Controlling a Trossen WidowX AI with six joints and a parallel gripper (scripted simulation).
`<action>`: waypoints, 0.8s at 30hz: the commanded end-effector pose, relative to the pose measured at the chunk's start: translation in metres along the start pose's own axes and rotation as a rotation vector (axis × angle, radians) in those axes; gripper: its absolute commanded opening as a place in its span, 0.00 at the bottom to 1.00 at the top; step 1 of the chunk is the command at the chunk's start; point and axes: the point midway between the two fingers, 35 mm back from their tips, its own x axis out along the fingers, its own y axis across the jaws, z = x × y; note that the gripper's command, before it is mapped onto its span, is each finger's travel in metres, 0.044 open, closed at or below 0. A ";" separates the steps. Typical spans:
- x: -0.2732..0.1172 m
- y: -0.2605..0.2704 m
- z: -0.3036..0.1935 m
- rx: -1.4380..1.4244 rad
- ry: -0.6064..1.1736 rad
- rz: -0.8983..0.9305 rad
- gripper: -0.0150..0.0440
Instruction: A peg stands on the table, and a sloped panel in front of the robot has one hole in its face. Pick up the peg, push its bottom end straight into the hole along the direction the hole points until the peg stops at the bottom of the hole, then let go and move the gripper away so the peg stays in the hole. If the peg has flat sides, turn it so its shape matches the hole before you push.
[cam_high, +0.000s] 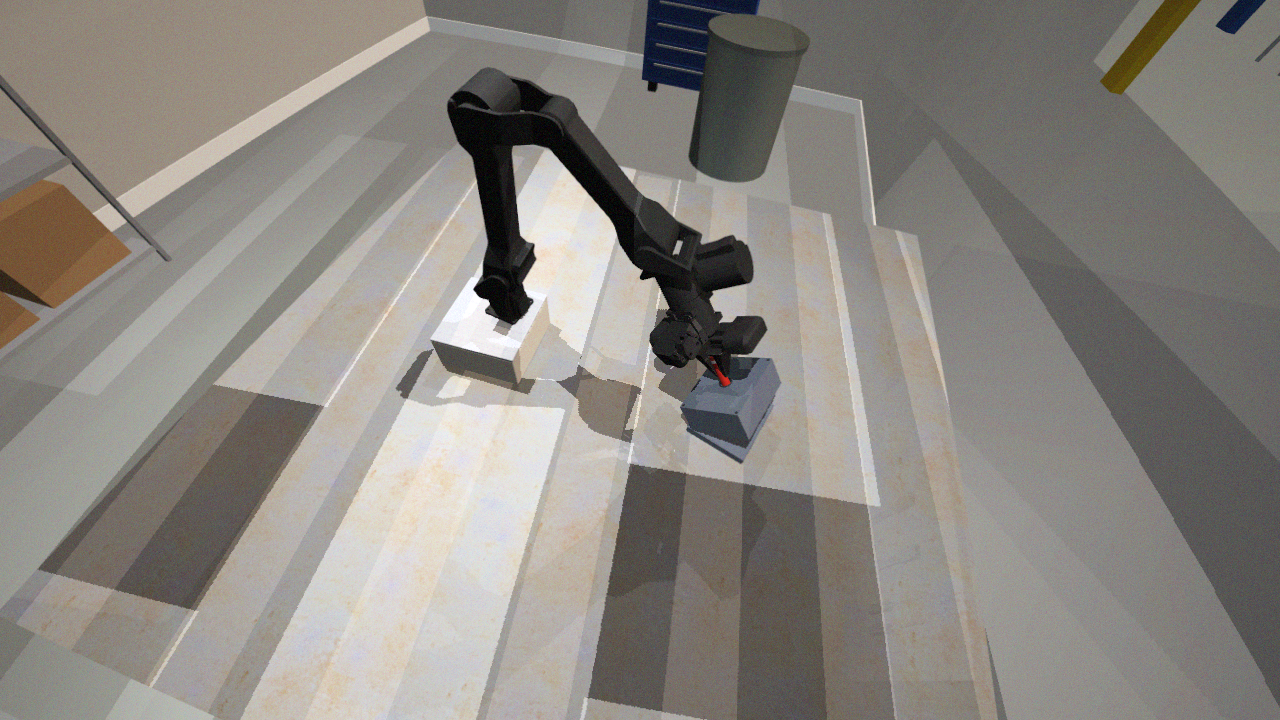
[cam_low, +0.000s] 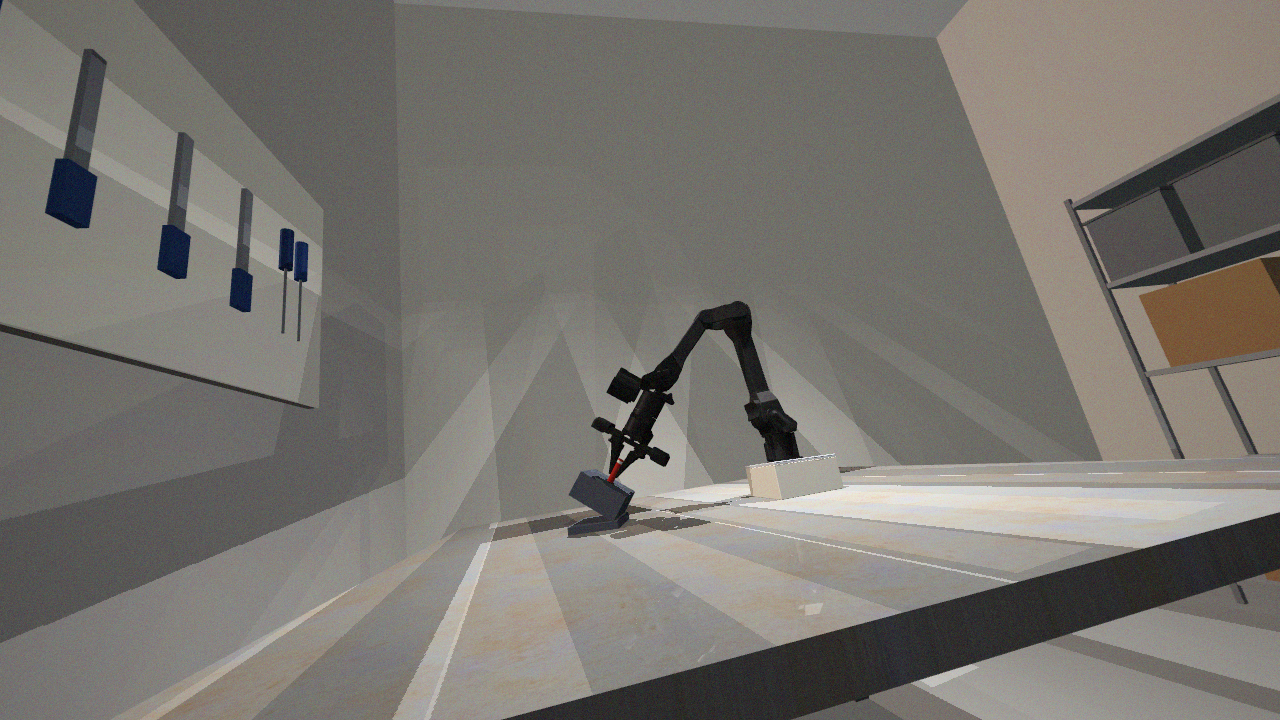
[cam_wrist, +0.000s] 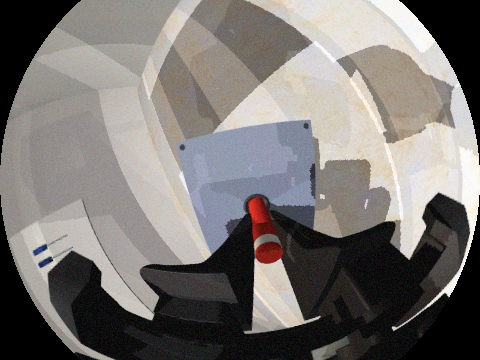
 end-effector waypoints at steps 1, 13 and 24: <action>0.000 0.000 0.000 0.000 0.000 0.001 0.39; -0.002 0.000 0.000 0.000 0.000 0.001 0.92; -0.016 0.002 -0.001 -0.001 0.001 -0.001 1.00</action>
